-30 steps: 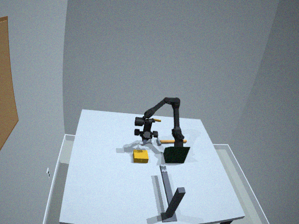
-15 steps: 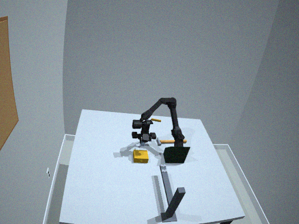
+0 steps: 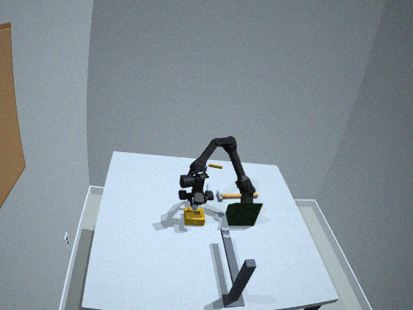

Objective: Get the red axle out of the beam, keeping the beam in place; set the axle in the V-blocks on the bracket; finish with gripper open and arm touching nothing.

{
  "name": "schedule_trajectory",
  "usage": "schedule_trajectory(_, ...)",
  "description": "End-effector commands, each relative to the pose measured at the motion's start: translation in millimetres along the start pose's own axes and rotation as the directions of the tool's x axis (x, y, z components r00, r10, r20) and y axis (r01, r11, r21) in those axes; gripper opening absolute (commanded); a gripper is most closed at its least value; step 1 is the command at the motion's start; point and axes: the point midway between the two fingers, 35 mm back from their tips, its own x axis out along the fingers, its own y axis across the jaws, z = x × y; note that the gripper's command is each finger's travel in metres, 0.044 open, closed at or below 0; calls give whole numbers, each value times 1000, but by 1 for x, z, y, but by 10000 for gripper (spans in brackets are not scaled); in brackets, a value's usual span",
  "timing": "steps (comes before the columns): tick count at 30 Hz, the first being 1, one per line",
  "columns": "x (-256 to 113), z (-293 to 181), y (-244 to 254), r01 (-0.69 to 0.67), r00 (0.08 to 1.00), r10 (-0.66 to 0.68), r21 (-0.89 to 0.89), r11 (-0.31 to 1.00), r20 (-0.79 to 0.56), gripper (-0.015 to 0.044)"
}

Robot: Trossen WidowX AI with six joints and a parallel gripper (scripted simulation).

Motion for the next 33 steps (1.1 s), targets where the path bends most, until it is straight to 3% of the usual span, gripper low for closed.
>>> schedule_trajectory(1, 1, 21, -3, -6, 1000, 6, -4, 1000, 3, 0)
schedule_trajectory(21, 9, 130, 0, -11, 1000, 11, -25, 1000, -21, 0)
schedule_trajectory(33, 20, 134, 0, -11, 1000, 11, -25, 1000, -23, 0)
